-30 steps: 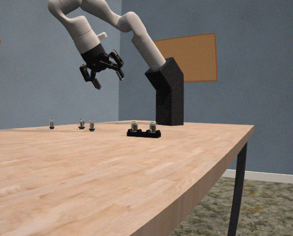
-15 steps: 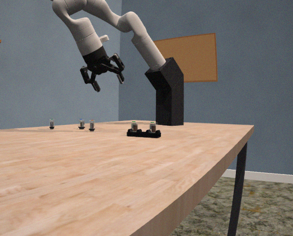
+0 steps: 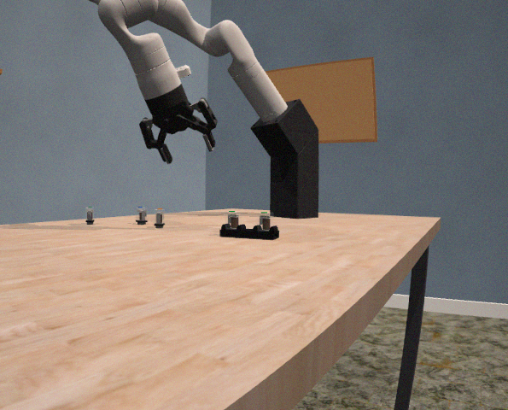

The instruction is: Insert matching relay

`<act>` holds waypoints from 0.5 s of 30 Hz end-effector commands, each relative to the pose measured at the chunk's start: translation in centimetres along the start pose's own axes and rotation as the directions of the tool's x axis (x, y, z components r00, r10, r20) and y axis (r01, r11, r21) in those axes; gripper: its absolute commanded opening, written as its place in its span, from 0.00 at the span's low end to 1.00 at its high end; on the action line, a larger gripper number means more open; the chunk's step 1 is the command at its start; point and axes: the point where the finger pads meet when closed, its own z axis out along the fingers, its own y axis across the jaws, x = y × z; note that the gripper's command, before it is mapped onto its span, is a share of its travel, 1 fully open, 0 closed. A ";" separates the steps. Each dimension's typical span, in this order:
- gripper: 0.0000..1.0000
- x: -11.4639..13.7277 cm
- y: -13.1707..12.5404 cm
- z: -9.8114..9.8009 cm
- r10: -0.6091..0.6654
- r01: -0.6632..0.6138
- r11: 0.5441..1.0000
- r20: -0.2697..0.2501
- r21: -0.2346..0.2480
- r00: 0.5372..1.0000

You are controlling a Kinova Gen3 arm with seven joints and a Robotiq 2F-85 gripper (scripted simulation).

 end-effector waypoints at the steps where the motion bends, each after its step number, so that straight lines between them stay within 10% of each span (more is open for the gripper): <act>1: 1.00 0.0 0.3 0.0 -0.007 0.007 1.000 0.000 -0.001 1.000; 15: 1.00 -0.3 0.1 0.7 -0.052 0.051 0.997 0.007 0.053 0.999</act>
